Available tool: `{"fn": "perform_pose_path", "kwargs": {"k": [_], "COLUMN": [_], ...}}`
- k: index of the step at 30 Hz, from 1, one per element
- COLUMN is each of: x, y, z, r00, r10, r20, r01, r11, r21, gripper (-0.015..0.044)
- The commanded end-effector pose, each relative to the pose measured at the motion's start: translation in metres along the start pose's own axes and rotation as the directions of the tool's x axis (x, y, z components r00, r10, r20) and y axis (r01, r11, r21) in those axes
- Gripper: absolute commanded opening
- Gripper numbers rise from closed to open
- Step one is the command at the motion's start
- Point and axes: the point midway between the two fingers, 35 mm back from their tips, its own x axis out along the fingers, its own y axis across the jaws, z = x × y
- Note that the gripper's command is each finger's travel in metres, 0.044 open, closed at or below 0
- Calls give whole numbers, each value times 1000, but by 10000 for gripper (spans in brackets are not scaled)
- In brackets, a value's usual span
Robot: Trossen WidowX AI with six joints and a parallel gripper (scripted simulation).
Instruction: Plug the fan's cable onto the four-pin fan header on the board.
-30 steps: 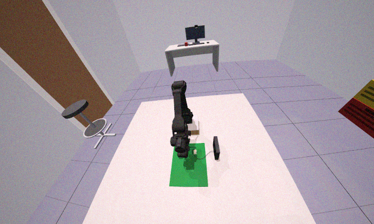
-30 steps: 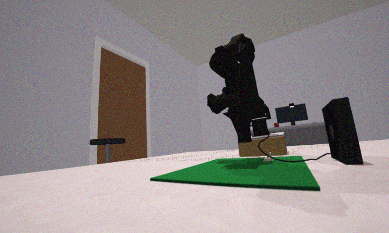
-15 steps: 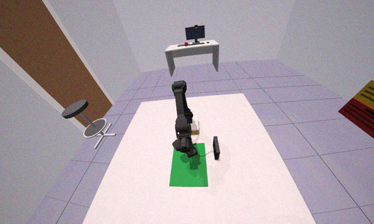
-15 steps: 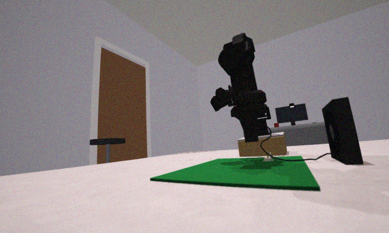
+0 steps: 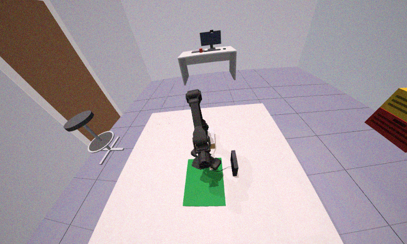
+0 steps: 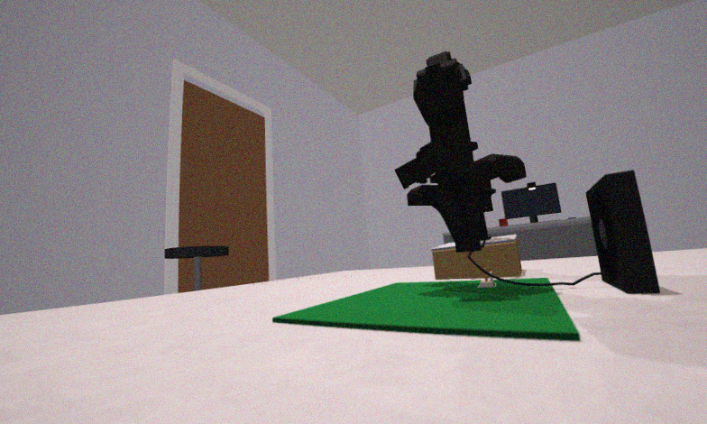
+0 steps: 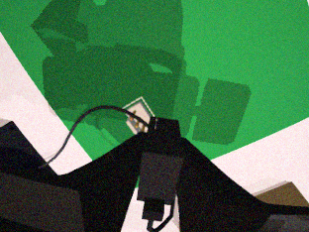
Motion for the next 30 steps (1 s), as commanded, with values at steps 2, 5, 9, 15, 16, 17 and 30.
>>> {"fn": "perform_pose_path", "kwargs": {"k": [2,5,9,15,16,17,30], "x": [0,0,0,0,0,1,-1], "y": [4,7,10,14,15,16,20], "z": [-3,-5,-8,-13,-14,-15,-12], "r00": [1000,1000,1000,1000,1000,1000,1000], "r10": [-1,-1,0,0,0,0,1], "r20": [3,3,3,3,3,3,3], "r01": [1,1,1,1,1,1,1], "r11": [988,966,921,838,813,790,762], "r21": [-156,-258,-389,-546,-583,-612,-647], "gripper": [0,0,0,0,0,0,0]}}
